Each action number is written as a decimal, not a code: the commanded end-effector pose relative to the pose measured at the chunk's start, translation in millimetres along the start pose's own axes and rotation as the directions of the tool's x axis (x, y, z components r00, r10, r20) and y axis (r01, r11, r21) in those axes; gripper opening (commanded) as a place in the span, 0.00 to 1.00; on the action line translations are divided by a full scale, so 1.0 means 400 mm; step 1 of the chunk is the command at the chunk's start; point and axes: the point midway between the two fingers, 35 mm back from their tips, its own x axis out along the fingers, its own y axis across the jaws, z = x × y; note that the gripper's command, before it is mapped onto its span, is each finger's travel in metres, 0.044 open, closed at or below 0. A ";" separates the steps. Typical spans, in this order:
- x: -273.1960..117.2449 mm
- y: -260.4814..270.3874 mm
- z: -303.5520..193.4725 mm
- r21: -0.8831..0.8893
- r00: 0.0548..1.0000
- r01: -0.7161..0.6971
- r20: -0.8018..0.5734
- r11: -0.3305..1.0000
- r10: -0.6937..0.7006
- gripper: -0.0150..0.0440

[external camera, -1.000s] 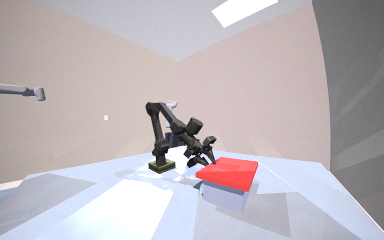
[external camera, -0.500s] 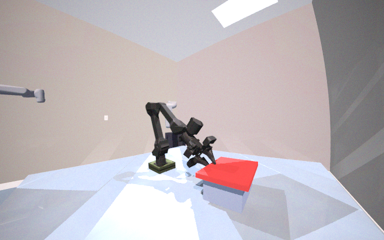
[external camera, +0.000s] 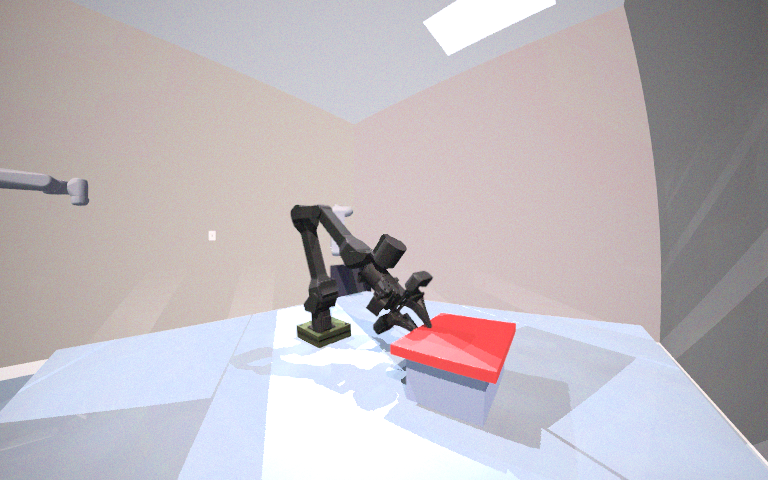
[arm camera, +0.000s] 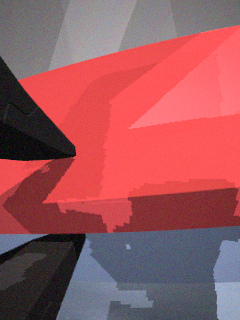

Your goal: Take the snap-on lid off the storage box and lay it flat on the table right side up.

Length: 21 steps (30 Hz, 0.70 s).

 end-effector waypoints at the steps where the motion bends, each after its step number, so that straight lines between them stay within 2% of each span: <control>1: -0.004 0.005 0.000 0.000 1.000 -0.003 0.000 1.000 0.003 0.25; 21: -0.012 0.012 0.000 0.000 1.000 -0.003 0.000 1.000 0.003 0.25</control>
